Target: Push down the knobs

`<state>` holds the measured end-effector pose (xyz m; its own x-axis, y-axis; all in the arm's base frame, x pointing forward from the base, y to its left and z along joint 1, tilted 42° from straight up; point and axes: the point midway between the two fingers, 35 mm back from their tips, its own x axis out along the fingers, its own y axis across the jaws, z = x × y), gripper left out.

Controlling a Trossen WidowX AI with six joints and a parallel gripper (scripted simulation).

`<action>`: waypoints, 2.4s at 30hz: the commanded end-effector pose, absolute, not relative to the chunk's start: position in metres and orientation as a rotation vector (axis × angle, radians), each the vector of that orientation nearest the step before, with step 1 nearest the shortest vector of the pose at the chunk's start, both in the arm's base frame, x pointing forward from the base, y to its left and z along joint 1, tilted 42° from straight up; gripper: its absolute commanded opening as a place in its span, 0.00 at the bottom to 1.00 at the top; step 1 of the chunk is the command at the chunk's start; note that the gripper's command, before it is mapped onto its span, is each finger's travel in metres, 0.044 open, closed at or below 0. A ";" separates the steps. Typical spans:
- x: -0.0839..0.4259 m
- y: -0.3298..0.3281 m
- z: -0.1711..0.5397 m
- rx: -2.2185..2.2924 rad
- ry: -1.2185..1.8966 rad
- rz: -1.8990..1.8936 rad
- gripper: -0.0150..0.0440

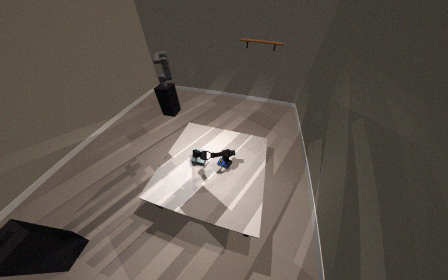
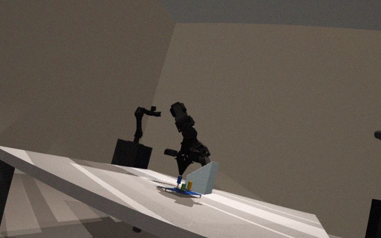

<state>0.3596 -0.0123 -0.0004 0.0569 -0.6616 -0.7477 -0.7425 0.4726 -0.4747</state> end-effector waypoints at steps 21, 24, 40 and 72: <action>0.359 -0.016 -0.004 -1.237 1.650 0.095 0.25; 0.359 -0.015 -0.004 -1.237 1.650 0.095 0.25; 0.359 -0.019 -0.007 -1.237 1.650 0.095 0.25; 0.359 -0.025 -0.014 -1.237 1.650 0.095 0.25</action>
<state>0.3587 -0.0174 -0.0081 0.0641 -0.6626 -0.7462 -0.7526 0.4590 -0.4722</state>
